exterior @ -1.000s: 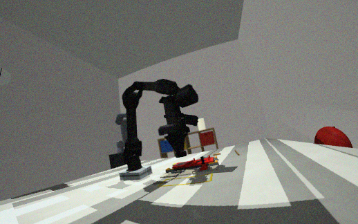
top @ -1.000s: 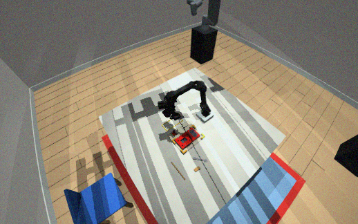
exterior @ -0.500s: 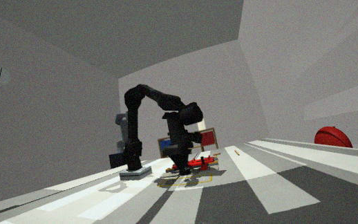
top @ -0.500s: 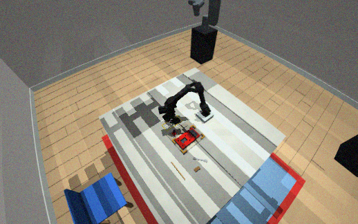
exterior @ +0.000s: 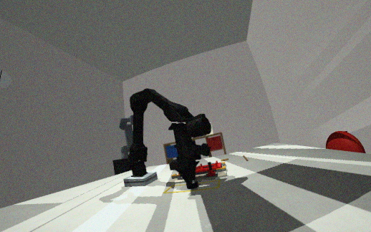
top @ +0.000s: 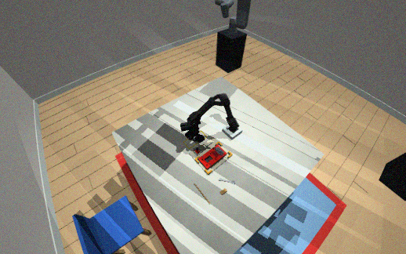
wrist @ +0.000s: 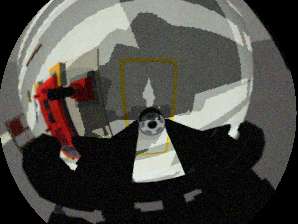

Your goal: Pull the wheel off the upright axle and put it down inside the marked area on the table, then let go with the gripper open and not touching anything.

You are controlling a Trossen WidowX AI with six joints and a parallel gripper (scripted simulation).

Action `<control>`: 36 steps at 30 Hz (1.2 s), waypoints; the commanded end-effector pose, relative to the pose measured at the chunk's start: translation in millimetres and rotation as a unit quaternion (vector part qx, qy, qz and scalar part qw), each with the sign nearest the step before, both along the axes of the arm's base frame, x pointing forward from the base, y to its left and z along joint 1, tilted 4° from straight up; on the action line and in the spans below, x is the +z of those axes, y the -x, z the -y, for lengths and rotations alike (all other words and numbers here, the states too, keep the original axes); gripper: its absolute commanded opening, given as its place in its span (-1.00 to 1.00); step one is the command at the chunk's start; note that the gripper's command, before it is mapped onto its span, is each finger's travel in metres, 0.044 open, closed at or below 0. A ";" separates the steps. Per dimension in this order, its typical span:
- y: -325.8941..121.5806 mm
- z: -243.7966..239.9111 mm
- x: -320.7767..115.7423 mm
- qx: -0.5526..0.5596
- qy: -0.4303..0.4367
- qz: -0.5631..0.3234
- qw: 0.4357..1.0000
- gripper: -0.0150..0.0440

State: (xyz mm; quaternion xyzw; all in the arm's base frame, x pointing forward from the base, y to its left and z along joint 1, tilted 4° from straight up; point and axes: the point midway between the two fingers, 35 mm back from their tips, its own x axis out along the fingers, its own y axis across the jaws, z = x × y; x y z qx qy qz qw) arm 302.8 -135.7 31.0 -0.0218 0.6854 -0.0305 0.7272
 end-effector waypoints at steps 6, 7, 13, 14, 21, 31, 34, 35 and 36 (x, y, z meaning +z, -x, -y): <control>-0.2 -0.5 13.2 0.001 -0.001 0.000 1.000 0.53; -0.2 -0.9 20.3 0.001 -0.001 0.000 1.000 0.53; 3.3 -4.1 60.0 0.003 -0.002 0.000 1.000 0.53; 3.3 -4.1 60.0 0.003 -0.002 0.000 1.000 0.53; 37.6 -20.1 77.9 0.003 0.000 0.002 1.000 1.00; 85.2 -42.4 97.1 0.003 -0.003 -0.003 1.000 1.00; 85.2 -42.4 97.1 0.003 -0.003 -0.003 1.000 1.00; 85.2 -42.4 97.1 0.003 -0.003 -0.003 1.000 1.00; 85.2 -42.4 97.1 0.003 -0.003 -0.003 1.000 1.00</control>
